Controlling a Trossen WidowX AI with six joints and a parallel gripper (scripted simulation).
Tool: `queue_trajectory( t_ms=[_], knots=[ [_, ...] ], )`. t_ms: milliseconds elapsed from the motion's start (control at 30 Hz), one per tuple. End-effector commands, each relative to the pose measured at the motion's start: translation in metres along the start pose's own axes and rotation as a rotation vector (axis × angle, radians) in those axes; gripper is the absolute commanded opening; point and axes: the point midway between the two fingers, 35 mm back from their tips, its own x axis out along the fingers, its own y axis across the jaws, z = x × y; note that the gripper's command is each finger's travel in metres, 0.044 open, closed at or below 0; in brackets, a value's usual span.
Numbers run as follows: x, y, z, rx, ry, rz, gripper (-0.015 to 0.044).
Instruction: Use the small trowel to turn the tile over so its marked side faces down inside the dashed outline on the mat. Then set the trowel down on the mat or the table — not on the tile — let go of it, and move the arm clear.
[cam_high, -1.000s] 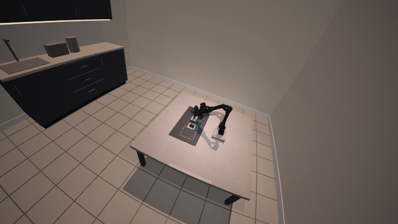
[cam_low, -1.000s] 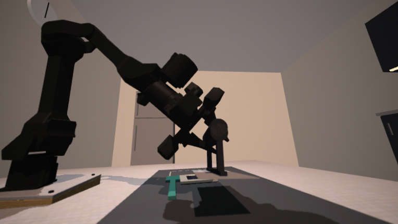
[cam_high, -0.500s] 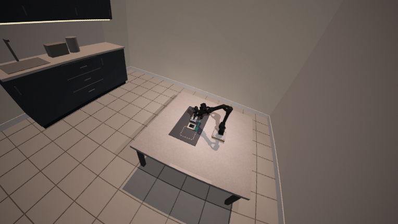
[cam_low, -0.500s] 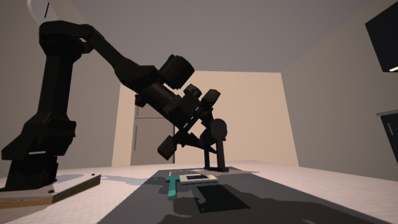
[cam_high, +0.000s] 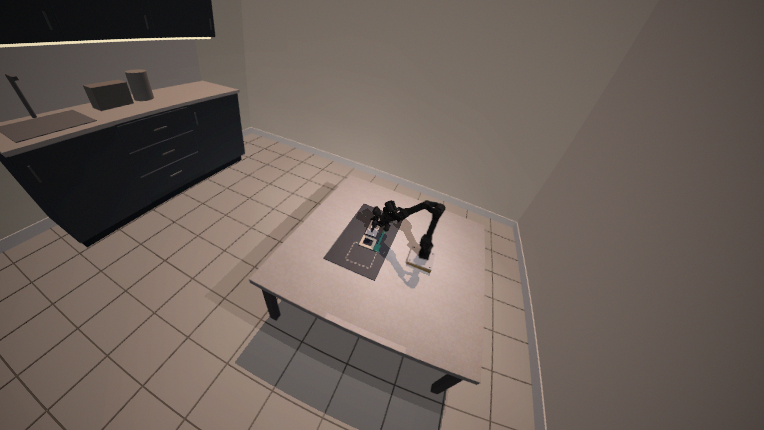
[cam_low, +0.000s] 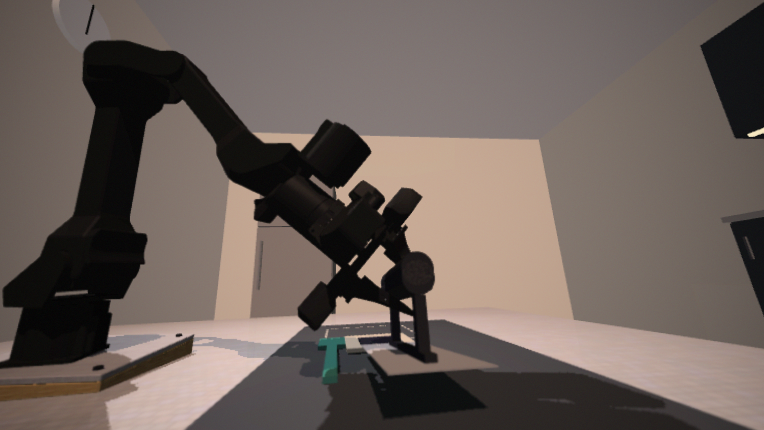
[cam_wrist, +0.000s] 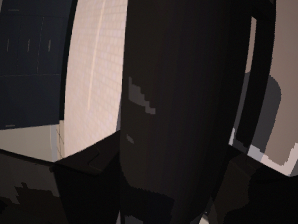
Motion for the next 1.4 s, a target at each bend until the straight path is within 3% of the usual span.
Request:
queue_trajectory(
  t_ms=[0,1367],
  knots=[
    [0.003,-0.004,0.0,-0.007,0.001,0.011,0.0],
    [0.003,-0.008,-0.051,-0.003,0.003,0.01,0.0]
  ],
)
